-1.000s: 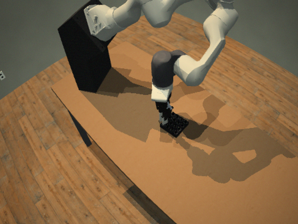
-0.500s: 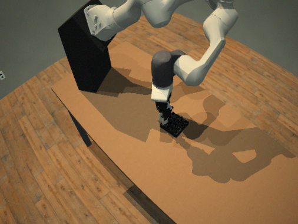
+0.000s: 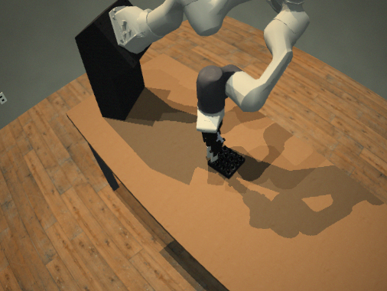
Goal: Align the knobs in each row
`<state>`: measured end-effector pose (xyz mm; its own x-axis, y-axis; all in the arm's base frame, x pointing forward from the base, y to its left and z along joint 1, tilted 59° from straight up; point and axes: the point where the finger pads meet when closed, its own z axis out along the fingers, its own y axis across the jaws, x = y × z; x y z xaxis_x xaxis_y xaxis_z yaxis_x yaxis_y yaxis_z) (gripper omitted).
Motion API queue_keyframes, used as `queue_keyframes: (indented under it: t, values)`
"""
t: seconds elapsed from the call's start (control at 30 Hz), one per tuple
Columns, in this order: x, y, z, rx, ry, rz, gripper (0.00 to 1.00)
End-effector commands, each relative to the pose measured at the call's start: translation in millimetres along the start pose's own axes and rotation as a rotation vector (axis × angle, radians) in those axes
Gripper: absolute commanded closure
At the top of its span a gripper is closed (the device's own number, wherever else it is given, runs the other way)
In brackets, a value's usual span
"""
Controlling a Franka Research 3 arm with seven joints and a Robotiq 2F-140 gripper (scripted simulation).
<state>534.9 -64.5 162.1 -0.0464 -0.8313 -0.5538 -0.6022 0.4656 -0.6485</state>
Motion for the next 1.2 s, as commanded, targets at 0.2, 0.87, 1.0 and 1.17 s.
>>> queue_keyframes:
  t: [0.2, 0.87, 1.0, 1.17]
  values:
    - [0.0, 0.2, -0.1, 0.002, 0.001, -0.004, 0.88]
    - [0.1, 0.2, 9.2, 0.002, 0.001, -0.004, 0.88]
    - [0.1, 0.1, 12.1, 0.002, 0.001, -0.004, 0.88]
    - [0.1, 0.2, 13.7, 0.002, 0.001, -0.004, 0.88]
